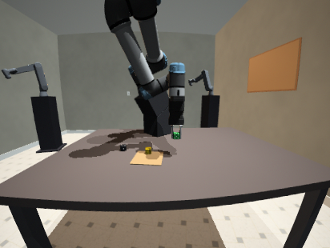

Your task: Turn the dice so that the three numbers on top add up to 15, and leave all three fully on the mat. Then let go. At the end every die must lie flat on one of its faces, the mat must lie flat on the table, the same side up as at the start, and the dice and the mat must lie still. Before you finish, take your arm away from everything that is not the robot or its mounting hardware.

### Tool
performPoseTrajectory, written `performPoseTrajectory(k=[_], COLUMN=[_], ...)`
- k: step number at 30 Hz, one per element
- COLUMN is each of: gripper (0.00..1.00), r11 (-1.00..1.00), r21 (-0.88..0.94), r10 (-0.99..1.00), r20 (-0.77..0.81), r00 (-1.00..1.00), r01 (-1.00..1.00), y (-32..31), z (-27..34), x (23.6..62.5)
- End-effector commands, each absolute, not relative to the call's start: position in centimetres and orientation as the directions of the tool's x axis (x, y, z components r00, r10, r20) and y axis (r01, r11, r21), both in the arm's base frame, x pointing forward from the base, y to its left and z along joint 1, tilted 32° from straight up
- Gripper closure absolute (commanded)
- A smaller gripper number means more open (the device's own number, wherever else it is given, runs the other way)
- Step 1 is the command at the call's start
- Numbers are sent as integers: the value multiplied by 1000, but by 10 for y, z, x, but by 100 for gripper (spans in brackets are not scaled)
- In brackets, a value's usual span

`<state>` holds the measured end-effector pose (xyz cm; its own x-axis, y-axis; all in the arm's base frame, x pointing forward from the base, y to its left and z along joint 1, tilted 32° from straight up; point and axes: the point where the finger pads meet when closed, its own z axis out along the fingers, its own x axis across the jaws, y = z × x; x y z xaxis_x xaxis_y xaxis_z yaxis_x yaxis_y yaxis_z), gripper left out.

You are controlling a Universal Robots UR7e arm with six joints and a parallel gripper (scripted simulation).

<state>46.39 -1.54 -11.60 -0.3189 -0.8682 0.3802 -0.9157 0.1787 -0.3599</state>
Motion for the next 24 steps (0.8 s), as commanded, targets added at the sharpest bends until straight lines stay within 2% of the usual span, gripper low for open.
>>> performPoseTrajectory(k=[1,14,24], gripper=[43,43,43], r11=[179,176,134], r21=[-359,-357,-333], r10=[-868,-869,-880], r20=[380,381,394], r00=[-319,-315,-267], r01=[-916,-917,-933], y=[-13,-18,-79], z=[-111,-109,-78], x=[463,462,452])
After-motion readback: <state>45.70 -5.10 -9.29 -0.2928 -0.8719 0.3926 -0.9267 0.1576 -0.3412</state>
